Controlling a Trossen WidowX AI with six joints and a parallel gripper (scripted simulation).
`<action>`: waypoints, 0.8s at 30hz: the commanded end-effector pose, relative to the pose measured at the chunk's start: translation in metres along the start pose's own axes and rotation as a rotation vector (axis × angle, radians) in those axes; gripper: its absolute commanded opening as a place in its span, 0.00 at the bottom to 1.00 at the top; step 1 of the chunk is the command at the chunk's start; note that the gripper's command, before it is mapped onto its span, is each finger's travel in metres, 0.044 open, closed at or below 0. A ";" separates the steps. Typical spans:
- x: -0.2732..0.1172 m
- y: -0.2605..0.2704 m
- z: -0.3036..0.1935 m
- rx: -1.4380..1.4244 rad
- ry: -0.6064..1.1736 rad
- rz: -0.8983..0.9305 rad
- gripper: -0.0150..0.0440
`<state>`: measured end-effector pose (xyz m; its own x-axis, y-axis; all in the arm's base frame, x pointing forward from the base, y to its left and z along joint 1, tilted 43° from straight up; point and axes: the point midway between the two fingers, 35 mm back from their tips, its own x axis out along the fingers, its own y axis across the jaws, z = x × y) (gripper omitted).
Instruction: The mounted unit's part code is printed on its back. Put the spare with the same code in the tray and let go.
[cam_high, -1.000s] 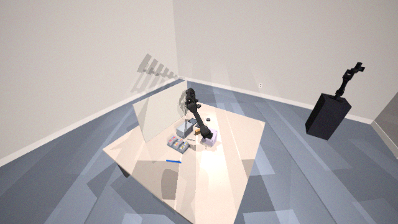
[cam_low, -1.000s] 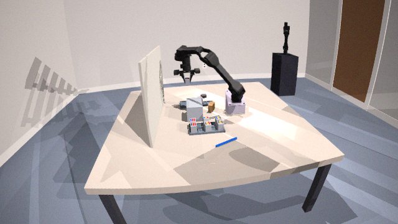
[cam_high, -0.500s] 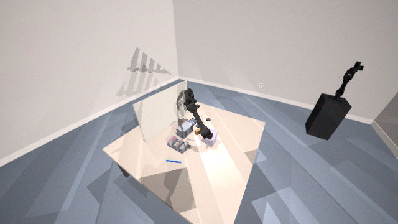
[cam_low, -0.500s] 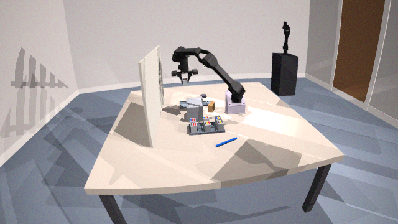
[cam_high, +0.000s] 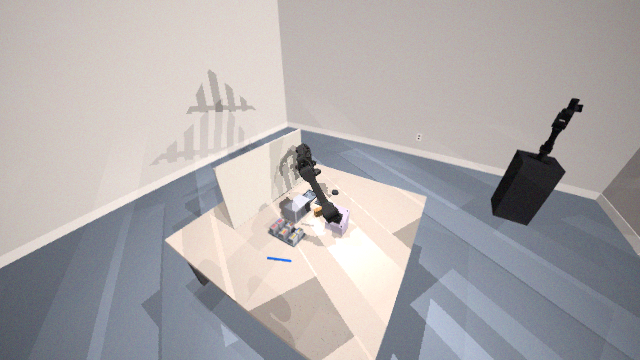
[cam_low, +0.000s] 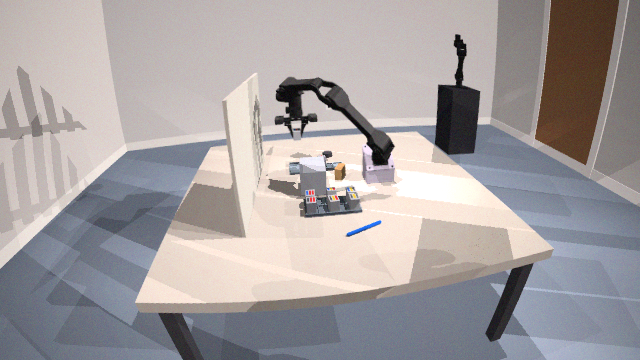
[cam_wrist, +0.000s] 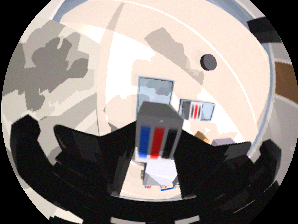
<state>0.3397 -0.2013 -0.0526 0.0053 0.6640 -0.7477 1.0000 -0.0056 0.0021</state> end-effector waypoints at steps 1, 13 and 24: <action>0.005 0.000 0.000 0.006 0.006 0.003 0.25; 0.015 0.002 0.001 0.006 0.006 0.004 0.25; 0.024 0.003 0.001 0.006 0.006 0.004 0.25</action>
<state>0.3428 -0.1894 -0.0685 0.0065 0.6634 -0.7482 1.0000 -0.0066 0.0028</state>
